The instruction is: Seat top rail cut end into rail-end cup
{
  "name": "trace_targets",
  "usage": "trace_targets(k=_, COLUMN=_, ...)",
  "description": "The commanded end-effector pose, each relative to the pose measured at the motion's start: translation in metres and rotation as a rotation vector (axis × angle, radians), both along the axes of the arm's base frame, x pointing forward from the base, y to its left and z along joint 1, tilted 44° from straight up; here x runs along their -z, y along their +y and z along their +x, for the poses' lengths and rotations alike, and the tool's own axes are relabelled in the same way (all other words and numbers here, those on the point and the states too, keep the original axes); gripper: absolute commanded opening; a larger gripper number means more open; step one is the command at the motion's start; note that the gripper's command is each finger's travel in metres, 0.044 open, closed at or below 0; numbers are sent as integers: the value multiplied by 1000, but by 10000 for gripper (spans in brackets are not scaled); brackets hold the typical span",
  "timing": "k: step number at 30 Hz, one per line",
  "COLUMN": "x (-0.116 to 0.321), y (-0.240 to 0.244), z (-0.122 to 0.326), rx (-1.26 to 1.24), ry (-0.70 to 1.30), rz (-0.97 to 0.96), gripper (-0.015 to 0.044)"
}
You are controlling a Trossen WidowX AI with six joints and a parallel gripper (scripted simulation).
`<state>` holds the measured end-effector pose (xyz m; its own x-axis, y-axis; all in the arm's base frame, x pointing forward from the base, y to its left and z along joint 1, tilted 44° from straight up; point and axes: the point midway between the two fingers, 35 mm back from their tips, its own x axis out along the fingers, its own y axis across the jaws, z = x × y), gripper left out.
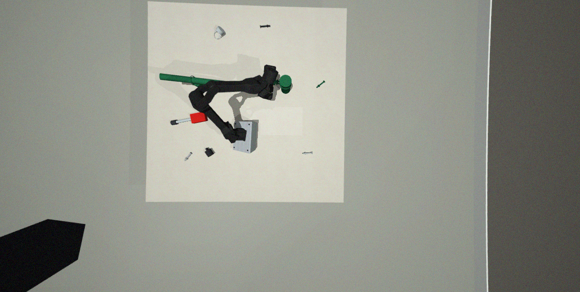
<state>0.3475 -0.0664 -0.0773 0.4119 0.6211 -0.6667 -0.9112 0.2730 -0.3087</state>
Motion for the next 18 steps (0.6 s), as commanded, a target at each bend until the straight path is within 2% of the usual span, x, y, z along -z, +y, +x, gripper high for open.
trace_targets(k=1, x=0, y=-1, z=-4, rx=-26, ry=-25, rz=1, gripper=0)
trace_targets(k=18, x=1, y=-3, z=-14, rx=-107, ry=-100, rz=11, gripper=0)
